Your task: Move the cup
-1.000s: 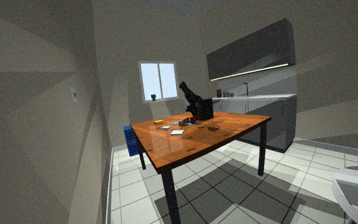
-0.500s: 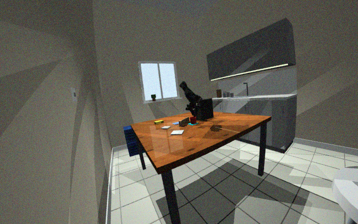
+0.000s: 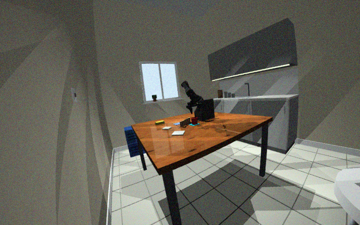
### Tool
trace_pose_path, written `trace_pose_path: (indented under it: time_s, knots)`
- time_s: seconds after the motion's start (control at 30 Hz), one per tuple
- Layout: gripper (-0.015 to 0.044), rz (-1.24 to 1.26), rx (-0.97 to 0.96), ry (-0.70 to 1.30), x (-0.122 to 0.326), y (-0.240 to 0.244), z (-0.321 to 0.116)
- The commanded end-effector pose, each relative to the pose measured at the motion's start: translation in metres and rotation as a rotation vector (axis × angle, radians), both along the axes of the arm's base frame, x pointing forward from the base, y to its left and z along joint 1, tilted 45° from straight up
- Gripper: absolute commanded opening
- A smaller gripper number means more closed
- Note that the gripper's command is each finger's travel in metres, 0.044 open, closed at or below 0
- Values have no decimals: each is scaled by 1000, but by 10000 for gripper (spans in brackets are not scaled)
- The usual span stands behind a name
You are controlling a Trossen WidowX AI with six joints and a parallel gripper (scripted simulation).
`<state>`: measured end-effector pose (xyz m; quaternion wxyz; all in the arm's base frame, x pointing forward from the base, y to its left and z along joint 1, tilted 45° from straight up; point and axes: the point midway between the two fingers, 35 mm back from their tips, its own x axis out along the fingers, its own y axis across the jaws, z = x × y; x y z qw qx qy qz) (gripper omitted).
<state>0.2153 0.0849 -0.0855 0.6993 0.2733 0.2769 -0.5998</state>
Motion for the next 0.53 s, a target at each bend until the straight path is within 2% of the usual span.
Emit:
trace_pose_path:
  time_s: [0.0, 0.5]
  knots:
    - [440, -3, 11, -5, -3, 16, 16]
    - [440, 4, 9, -8, -2, 22, 23]
